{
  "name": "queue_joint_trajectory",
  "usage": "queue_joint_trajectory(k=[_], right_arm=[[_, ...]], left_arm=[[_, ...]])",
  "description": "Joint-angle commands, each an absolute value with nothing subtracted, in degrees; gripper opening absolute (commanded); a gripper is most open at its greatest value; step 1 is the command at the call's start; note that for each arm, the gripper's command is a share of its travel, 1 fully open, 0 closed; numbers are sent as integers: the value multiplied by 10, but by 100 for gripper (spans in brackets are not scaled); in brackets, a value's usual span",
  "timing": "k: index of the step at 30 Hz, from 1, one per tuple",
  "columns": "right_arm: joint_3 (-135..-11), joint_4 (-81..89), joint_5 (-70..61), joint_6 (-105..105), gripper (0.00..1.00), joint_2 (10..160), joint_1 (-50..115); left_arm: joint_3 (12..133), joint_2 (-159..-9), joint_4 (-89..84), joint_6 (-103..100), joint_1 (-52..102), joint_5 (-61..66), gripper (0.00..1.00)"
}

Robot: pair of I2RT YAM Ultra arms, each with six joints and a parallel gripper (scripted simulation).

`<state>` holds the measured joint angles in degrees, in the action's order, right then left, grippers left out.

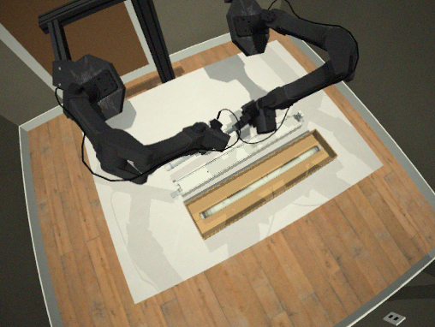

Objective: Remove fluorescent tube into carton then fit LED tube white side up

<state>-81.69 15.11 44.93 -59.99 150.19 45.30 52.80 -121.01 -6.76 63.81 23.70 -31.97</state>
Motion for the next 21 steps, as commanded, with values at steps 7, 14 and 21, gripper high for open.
queue_joint_trajectory(k=[7,14,21], right_arm=[[-844,195,417,-585,11,1518,452],[-856,220,410,-578,11,1525,447],[-870,237,406,-573,11,1528,462]], left_arm=[[551,-1222,-103,630,244,-289,11],[563,-1219,-125,627,240,-282,11],[574,-1227,-140,624,241,-279,11]])
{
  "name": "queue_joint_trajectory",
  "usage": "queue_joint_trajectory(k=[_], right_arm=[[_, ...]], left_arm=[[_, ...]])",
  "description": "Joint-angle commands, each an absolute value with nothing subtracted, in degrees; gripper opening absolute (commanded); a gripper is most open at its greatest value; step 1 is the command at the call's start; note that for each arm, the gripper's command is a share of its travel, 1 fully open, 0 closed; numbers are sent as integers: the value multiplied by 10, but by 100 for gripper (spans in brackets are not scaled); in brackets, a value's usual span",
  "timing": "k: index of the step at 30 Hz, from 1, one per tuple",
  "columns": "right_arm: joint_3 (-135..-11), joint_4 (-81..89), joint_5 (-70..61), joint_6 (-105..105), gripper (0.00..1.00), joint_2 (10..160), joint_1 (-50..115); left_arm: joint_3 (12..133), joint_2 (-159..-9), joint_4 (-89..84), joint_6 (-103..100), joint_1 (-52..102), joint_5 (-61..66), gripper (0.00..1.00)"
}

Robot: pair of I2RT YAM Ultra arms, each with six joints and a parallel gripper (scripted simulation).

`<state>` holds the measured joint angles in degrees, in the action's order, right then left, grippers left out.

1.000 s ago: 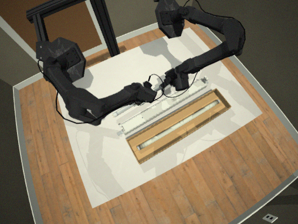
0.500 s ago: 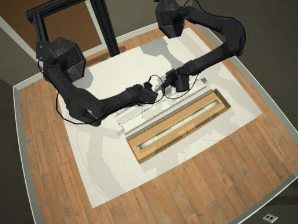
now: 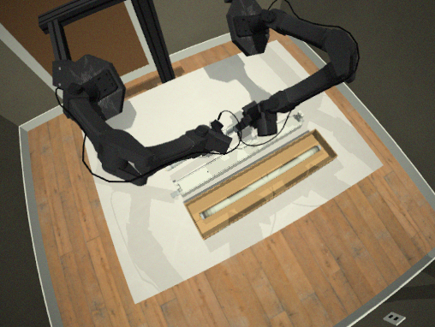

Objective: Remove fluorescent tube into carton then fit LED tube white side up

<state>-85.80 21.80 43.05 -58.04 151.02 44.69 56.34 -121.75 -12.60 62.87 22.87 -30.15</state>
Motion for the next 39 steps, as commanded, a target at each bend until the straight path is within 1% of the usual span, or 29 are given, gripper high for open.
queue_joint_trajectory(k=[1,6,20,27,31,39], right_arm=[[-872,241,405,-572,11,1529,461],[-878,236,404,-572,11,1524,453],[-926,324,378,-550,11,1538,447],[-930,304,381,-552,11,1543,449],[-934,320,379,-551,11,1538,447],[-940,327,376,-548,11,1544,450]], left_arm=[[576,-1225,-144,624,241,-278,11],[580,-1217,-141,627,240,-277,11],[622,-1236,-219,614,223,-253,11],[624,-1225,-209,615,233,-257,11],[627,-1242,-214,614,233,-255,11],[633,-1229,-223,615,232,-252,11]])
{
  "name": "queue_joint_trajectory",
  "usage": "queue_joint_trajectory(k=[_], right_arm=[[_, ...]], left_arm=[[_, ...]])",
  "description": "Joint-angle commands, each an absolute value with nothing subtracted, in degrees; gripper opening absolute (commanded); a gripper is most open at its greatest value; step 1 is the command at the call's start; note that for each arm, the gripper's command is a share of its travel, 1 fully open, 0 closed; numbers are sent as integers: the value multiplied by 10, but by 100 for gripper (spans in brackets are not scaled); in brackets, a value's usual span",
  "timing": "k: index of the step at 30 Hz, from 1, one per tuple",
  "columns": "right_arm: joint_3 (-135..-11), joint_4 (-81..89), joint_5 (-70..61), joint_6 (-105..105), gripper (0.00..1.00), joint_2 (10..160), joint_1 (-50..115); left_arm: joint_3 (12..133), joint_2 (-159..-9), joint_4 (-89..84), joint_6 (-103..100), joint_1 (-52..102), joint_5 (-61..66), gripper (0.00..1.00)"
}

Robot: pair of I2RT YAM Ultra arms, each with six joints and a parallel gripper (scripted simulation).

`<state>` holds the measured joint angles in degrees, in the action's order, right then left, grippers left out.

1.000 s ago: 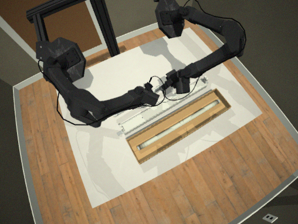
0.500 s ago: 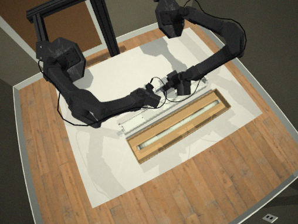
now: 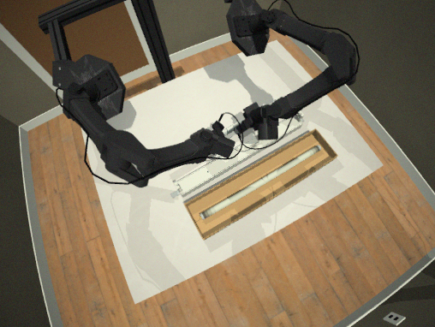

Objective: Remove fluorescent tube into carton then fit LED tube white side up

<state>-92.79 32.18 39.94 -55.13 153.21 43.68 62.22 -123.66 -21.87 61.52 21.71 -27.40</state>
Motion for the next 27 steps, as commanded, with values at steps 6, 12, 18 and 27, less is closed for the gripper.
queue_joint_trajectory(k=[6,12,18,27], right_arm=[[-960,367,364,-541,11,1548,446],[-974,372,363,-539,11,1555,446],[-976,377,362,-538,11,1555,447],[-996,411,350,-532,11,1562,437]], left_arm=[[649,-1243,-257,613,227,-241,11],[659,-1230,-262,614,224,-239,11],[662,-1247,-264,611,226,-238,11],[679,-1254,-295,607,223,-228,11]])
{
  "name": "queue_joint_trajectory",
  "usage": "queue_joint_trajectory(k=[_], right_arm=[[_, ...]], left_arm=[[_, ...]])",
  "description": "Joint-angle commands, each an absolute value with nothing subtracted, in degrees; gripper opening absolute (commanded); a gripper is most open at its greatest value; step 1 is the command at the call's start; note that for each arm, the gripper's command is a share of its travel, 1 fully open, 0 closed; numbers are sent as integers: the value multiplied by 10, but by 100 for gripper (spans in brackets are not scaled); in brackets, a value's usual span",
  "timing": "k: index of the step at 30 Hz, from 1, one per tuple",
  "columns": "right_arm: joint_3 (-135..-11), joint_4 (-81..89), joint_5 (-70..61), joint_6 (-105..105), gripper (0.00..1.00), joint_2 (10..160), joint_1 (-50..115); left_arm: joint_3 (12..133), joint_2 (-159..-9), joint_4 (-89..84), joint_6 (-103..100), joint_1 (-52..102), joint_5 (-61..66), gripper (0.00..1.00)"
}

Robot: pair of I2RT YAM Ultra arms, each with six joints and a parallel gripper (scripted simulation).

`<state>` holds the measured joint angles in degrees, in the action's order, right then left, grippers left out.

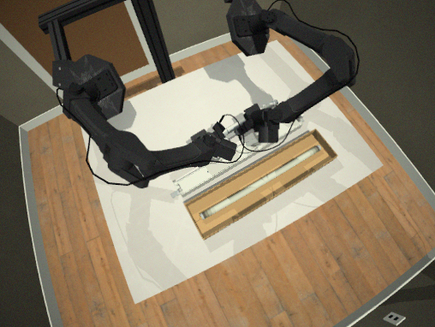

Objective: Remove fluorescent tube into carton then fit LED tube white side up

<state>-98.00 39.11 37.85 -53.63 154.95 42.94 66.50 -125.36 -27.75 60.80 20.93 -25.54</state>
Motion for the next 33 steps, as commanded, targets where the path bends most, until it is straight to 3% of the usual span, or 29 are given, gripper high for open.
queue_joint_trajectory(k=[1,33], right_arm=[[-1000,415,348,-531,11,1564,430],[-1030,391,348,-549,11,1586,431]], left_arm=[[682,-1260,-299,608,222,-226,11],[709,-1283,-288,625,203,-222,11]])
